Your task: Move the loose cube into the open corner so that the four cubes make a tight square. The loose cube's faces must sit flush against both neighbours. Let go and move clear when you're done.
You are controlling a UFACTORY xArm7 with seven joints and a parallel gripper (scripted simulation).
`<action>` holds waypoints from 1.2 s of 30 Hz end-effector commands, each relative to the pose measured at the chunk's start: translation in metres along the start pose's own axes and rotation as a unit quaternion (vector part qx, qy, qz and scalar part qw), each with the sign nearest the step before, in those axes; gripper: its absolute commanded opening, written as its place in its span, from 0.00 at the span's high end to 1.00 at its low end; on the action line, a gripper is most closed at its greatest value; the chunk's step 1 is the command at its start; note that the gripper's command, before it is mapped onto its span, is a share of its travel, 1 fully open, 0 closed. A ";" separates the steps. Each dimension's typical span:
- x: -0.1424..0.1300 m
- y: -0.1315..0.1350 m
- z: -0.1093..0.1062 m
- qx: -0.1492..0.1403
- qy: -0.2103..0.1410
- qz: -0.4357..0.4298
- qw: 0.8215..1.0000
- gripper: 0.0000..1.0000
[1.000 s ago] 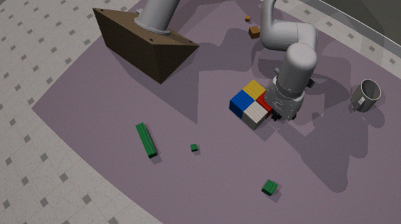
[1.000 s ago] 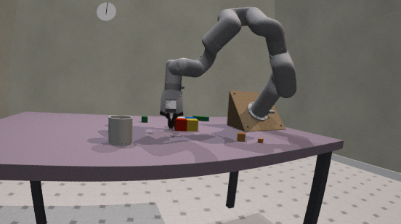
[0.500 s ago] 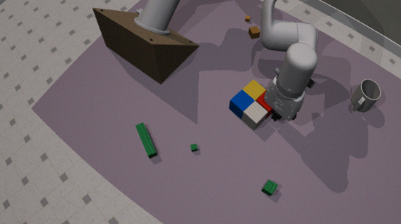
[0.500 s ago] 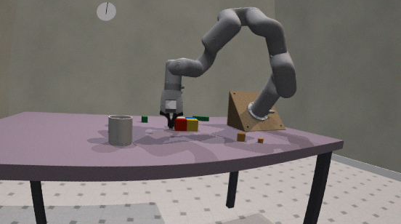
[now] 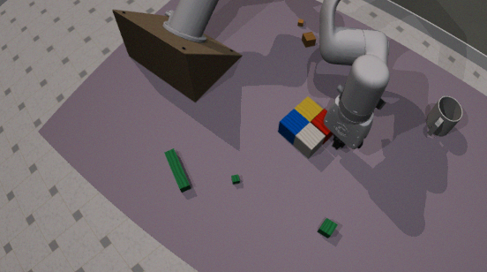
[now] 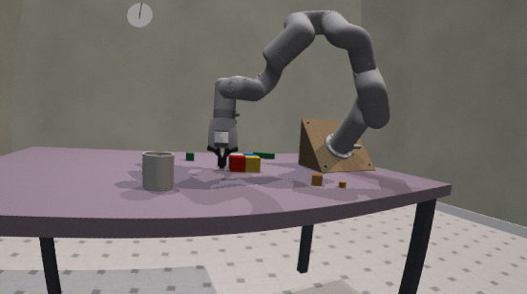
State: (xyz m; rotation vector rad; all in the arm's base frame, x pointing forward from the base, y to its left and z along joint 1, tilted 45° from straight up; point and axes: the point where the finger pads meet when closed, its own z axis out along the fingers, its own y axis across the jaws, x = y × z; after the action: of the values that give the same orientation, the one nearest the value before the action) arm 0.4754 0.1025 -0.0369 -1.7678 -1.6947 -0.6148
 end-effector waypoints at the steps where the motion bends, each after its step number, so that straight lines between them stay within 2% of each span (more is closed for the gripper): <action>1: -0.001 0.002 -0.002 -0.002 -0.001 0.000 1.000 1.00; 16: -0.001 0.002 -0.012 -0.002 -0.001 0.000 1.000 1.00; 25: -0.001 0.002 -0.028 -0.002 -0.001 0.000 1.000 1.00; 36: -0.001 0.001 -0.060 -0.002 -0.001 0.000 1.000 1.00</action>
State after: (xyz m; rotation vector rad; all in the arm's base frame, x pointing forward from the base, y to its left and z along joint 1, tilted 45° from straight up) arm 0.4796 0.0668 -0.0012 -1.7686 -1.6946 -0.6149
